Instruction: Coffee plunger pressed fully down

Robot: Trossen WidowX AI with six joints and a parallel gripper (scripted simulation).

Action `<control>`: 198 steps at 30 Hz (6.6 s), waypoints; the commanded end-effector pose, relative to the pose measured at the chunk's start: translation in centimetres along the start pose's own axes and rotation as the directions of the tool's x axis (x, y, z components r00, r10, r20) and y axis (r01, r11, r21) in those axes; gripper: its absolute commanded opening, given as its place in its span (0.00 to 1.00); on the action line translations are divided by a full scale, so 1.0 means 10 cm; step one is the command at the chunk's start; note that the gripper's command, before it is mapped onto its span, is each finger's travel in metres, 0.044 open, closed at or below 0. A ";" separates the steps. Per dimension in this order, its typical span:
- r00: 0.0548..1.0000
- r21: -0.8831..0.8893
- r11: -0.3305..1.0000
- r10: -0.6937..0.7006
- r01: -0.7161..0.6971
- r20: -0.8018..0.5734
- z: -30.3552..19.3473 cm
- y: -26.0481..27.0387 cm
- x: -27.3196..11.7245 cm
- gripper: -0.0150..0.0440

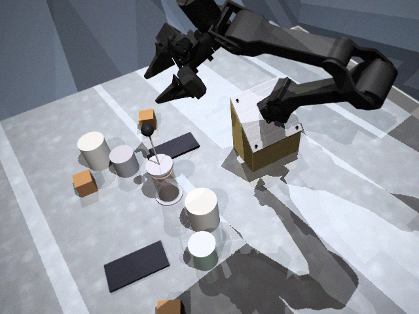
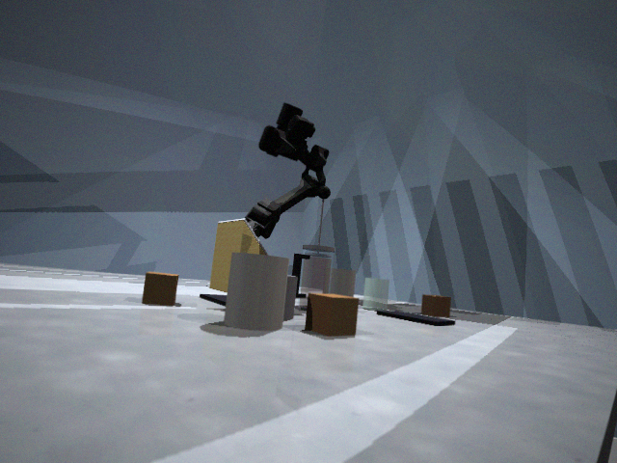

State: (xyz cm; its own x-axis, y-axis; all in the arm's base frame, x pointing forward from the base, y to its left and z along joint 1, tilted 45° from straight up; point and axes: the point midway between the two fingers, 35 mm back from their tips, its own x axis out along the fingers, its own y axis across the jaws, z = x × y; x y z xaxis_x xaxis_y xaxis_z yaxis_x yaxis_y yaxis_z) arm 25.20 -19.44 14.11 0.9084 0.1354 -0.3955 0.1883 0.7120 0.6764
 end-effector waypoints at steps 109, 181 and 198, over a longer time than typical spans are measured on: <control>0.994 -0.024 0.994 0.105 -0.106 -0.032 -1.08 0.20 1.24 0.45; 0.994 -0.025 0.994 0.111 -0.111 -0.010 -1.18 0.19 1.49 0.85; 0.995 -0.021 0.995 0.100 -0.100 -0.027 -0.71 0.20 0.96 1.00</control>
State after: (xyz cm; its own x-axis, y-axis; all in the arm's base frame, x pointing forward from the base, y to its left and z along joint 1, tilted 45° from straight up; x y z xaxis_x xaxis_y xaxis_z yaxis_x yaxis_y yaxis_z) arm 32.87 -10.45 4.84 0.9093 0.2244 -0.3506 0.0973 0.7043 0.7032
